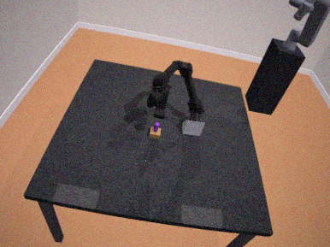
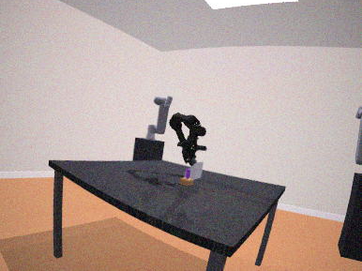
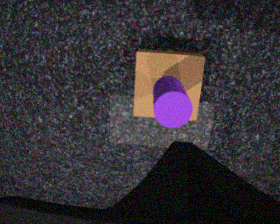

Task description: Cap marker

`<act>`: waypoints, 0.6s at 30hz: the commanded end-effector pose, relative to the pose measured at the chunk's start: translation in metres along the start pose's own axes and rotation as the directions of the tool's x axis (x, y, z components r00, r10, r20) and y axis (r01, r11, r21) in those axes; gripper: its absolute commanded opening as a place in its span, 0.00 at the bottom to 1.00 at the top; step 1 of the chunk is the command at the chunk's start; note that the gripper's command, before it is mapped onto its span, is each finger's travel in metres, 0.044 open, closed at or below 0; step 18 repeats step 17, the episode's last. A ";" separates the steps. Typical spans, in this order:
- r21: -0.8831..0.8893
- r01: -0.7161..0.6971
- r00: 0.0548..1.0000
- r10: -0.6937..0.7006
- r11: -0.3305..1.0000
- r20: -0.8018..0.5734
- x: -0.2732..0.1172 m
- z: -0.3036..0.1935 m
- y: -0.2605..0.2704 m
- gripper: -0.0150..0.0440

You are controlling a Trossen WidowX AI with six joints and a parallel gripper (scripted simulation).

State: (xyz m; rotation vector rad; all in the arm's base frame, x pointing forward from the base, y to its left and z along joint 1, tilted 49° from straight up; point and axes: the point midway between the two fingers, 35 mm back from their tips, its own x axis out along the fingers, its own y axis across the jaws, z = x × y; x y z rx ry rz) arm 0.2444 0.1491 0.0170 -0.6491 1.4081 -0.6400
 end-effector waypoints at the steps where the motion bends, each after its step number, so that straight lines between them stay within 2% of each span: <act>1: -0.002 0.001 1.000 -0.001 1.000 -0.003 -0.026 -0.004 0.000 0.25; 3: -0.002 0.001 1.000 -0.001 1.000 -0.003 -0.026 -0.004 0.000 0.25; 17: -0.002 0.001 1.000 -0.001 1.000 -0.003 -0.026 -0.004 0.000 0.88; 18: -0.002 0.001 1.000 -0.001 1.000 -0.003 -0.026 -0.004 0.000 0.88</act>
